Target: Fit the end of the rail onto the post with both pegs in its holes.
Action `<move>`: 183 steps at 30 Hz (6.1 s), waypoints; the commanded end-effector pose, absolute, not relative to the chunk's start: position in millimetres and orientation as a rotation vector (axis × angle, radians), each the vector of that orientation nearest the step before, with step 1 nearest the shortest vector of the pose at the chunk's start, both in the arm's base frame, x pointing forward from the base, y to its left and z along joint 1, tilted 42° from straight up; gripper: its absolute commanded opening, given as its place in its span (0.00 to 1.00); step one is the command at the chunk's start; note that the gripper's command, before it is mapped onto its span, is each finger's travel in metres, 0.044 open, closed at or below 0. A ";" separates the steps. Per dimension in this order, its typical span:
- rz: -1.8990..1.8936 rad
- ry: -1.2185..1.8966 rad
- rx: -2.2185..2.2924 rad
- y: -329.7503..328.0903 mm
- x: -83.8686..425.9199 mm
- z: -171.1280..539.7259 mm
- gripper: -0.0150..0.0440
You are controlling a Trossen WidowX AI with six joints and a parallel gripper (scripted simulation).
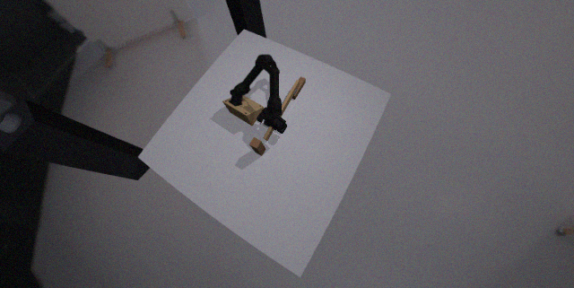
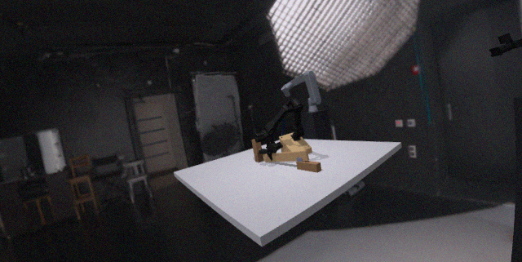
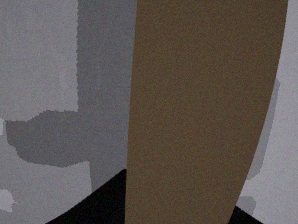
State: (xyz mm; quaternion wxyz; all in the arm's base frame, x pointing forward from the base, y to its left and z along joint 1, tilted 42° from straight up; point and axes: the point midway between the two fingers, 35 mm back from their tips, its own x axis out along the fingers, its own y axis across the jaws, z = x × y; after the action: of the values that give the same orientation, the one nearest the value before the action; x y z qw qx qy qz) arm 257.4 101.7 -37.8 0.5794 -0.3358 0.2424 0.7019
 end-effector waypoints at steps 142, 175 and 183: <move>1.637 0.559 -0.790 71.0 265.1 -13.1 0.25; 1.637 0.559 -0.791 64.2 267.5 -19.3 0.25; 1.637 0.559 -0.791 62.8 267.9 -21.4 0.25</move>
State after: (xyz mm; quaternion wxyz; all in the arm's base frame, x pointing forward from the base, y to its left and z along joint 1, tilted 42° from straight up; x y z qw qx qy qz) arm 266.6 65.1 -20.6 0.5801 -0.3357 0.2395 0.7024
